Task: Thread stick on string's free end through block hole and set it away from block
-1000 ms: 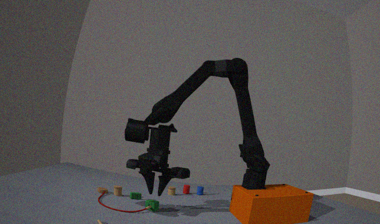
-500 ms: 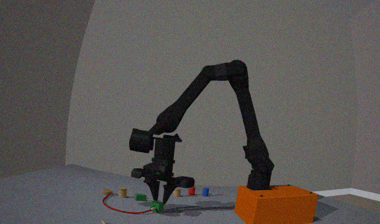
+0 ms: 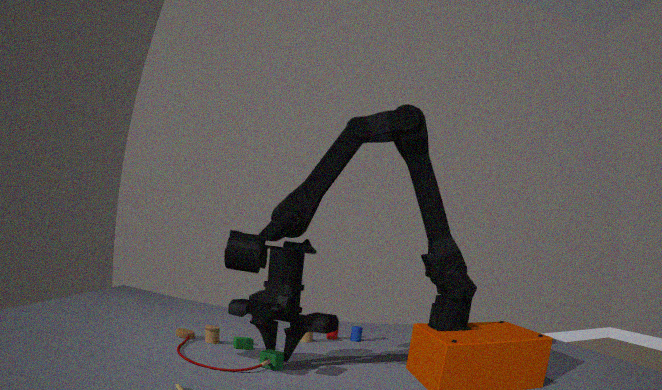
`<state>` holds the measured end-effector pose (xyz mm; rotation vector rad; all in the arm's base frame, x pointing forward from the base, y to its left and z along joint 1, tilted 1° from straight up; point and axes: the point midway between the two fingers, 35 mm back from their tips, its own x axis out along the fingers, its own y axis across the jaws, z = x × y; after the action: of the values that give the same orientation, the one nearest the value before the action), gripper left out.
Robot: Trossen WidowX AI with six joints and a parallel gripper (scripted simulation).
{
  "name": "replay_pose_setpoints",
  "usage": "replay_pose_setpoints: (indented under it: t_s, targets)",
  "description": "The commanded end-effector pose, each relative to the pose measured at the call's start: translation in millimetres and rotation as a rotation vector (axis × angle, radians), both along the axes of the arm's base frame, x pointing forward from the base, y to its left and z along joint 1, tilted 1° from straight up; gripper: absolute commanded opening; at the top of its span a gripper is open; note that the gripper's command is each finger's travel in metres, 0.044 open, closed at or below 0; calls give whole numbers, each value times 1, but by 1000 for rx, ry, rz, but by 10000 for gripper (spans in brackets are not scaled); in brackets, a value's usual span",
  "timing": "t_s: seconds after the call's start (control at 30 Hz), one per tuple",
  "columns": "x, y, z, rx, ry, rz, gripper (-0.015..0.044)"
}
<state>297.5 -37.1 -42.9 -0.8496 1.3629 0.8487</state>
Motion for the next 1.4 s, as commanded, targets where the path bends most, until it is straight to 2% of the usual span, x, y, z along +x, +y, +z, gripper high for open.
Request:
replay_pose_setpoints:
  t_s: [0.0, 0.13, 0.4, 0.63, 1.37]
  targets:
    - [0, 0, 0, 0, 0, 0, 97]
    - [0, 0, 0, 0, 0, 0, 0]
    - [0, 0, 0, 4, -2, 0, 0]
    - [1, -2, -3, 90, -51, 23, 0]
    - [1, -3, -3, 87, -65, 21, 0]
